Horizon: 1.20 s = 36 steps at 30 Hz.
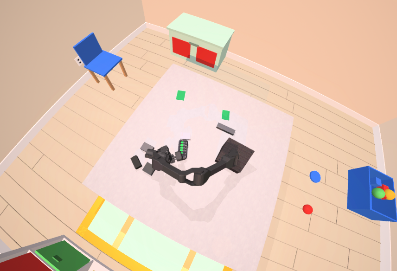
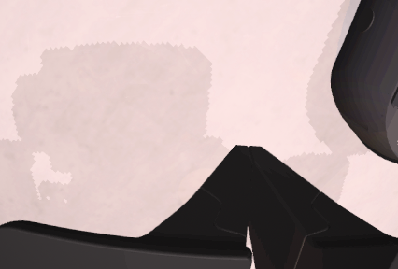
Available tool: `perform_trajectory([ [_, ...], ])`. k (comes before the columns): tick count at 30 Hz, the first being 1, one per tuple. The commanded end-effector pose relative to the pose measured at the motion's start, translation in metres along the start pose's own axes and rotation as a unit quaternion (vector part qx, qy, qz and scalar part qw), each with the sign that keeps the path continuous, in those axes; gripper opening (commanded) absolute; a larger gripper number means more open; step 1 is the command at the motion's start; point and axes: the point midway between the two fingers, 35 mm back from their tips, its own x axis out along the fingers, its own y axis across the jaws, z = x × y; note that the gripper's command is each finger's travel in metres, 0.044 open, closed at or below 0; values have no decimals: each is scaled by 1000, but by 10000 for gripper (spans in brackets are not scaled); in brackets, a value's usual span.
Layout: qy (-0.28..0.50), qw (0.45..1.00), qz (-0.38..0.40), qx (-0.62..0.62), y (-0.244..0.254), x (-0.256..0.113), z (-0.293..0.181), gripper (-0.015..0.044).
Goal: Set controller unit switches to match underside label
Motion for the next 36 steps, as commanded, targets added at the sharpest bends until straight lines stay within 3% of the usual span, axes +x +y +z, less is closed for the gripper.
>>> perform_trajectory([
  [1,37,988,-16,148,-28,-12,35,0],
  [19,41,985,-19,167,-34,-11,40,0],
  [36,25,975,131,180,-100,9,94,0],
])
